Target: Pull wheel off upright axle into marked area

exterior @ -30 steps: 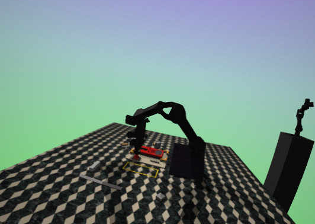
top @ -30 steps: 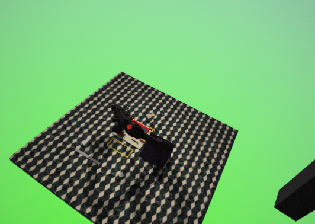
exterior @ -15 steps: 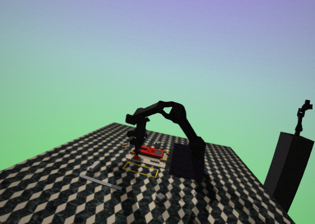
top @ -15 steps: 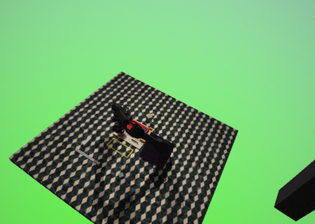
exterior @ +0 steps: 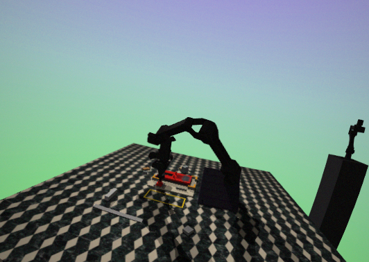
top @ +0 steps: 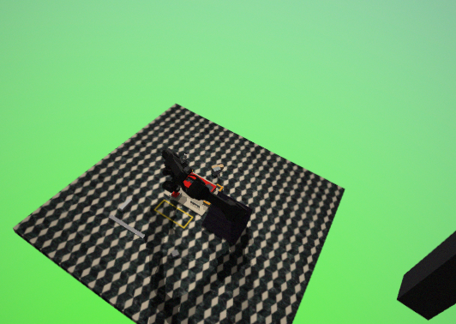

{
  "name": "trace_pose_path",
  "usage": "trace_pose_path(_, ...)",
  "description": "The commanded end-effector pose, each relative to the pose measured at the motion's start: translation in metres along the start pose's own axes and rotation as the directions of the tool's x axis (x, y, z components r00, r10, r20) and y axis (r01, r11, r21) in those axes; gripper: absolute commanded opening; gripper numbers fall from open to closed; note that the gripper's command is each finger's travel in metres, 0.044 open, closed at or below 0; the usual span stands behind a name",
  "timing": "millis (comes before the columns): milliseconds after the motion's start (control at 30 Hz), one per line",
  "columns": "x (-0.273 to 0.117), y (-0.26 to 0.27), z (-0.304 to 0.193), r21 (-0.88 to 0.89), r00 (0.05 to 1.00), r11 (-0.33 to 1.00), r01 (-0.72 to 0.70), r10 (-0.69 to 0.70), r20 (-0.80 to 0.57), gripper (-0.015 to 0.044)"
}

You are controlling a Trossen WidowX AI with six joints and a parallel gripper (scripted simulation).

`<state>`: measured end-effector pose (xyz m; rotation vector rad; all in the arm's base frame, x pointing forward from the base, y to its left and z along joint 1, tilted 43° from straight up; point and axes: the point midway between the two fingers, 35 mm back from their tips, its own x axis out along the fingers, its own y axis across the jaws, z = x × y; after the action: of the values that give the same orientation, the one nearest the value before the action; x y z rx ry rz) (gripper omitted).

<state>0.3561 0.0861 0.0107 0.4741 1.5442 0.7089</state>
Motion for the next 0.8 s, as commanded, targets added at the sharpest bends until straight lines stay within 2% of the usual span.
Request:
trace_pose_path(0, -0.005, 0.0, 0.001, -0.001, 1.0, 1.0, 0.003, -0.003, 0.006, 0.0)
trace_pose_path(767, -0.016, 0.0, 0.001, 0.0, 1.0, 1.0, 0.003, -0.003, 0.008, 0.0)
